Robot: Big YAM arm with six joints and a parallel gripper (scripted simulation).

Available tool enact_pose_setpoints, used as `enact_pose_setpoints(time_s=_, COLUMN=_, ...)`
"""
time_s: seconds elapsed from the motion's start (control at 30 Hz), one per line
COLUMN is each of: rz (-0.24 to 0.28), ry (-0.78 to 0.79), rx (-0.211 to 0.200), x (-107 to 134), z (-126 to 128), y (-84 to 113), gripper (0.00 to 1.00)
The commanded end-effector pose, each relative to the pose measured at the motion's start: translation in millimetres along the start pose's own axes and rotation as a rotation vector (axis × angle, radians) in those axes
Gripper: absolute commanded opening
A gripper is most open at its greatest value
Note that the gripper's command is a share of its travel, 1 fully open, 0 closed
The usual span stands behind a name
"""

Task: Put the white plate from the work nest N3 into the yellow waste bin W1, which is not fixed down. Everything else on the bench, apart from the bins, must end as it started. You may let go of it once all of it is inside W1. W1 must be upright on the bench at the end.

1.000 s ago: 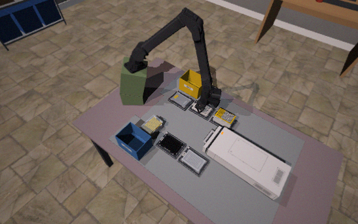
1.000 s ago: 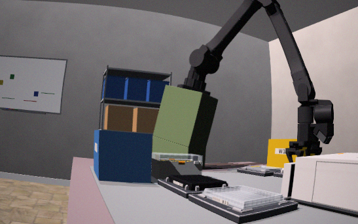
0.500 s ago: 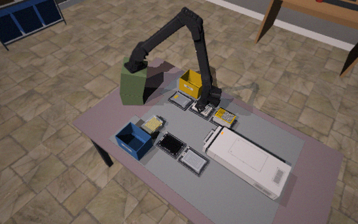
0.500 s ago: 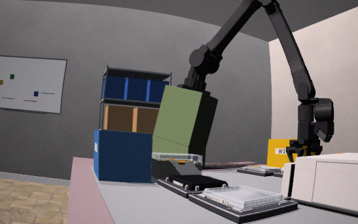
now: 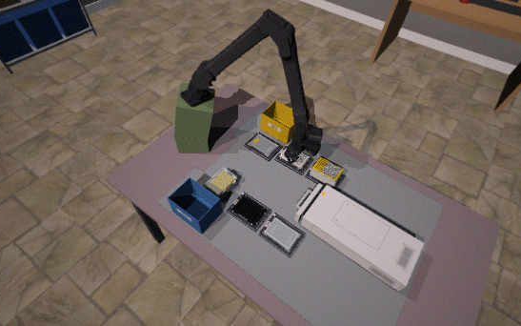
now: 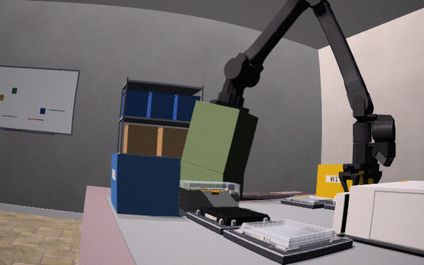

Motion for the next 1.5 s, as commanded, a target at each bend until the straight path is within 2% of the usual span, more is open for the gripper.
enact_pose_setpoints(time_s=0.0, rz=-0.001, ry=0.005, rx=0.001, x=0.0, z=3.5, y=8.3, gripper=0.0)
enact_pose_setpoints(time_s=0.1, rz=0.008, ry=0.005, rx=0.003, x=2.8, z=2.1, y=1.1, gripper=0.0)
enact_pose_setpoints(time_s=0.13, rz=-0.006, ry=0.006, rx=-0.001, x=-1.4, z=3.7, y=12.3, gripper=0.0)
enact_pose_setpoints(time_s=0.17, rz=-0.009, ry=0.006, rx=-0.002, x=-2.6, z=3.8, y=15.2, gripper=0.0)
enact_pose_setpoints(time_s=0.3, rz=-0.009, ry=0.006, rx=-0.001, x=-2.8, z=3.1, y=17.9, gripper=0.0)
enact_pose_setpoints(time_s=0.33, rz=-0.003, ry=0.005, rx=0.001, x=-4.1, z=2.6, y=9.9, gripper=0.0)
enact_pose_setpoints(time_s=0.43, rz=-0.01, ry=0.006, rx=-0.001, x=-3.0, z=1.8, y=23.3, gripper=0.0)
enact_pose_setpoints(time_s=0.6, rz=-0.012, ry=0.005, rx=-0.001, x=-4.4, z=0.5, y=30.2, gripper=0.0)
enact_pose_setpoints(time_s=0.7, rz=0.005, ry=0.004, rx=0.004, x=0.8, z=-2.5, y=27.4, gripper=0.0)
enact_pose_setpoints(time_s=0.8, rz=-0.01, ry=0.003, rx=0.0, x=-3.7, z=-1.8, y=38.1, gripper=0.0)
enact_pose_setpoints(time_s=0.87, rz=-0.01, ry=0.003, rx=0.0, x=-3.7, z=-1.8, y=38.1, gripper=0.0)
enact_pose_setpoints(time_s=0.9, rz=0.022, ry=-0.001, rx=0.009, x=3.8, z=-5.4, y=22.1, gripper=0.0)
enact_pose_setpoints(time_s=0.97, rz=-0.009, ry=0.0, rx=0.001, x=-3.4, z=-3.0, y=41.3, gripper=0.0)
enact_pose_setpoints(time_s=1.03, rz=-0.015, ry=0.0, rx=-0.001, x=-6.5, z=-2.7, y=45.5, gripper=0.0)
enact_pose_setpoints(time_s=1.2, rz=-0.011, ry=-0.002, rx=0.001, x=-4.1, z=-4.0, y=51.5, gripper=0.0)
enact_pose_setpoints(time_s=1.3, rz=0.014, ry=-0.003, rx=0.007, x=2.9, z=-6.7, y=44.3, gripper=0.0)
enact_pose_setpoints(time_s=1.37, rz=-0.007, ry=-0.002, rx=0.001, x=-2.9, z=-4.4, y=56.5, gripper=0.0)
enact_pose_setpoints(time_s=1.47, rz=-0.003, ry=-0.003, rx=0.003, x=-2.7, z=-4.7, y=54.8, gripper=0.0)
Point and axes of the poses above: the point where the finger pads meet when closed, its own y axis back along the fingers, its own z axis across the jaws, x = y × z, the point moved 6 cm from there along y, back along the fingers, and after that the axes turned 6 degrees about y, right-handed, at the moved point
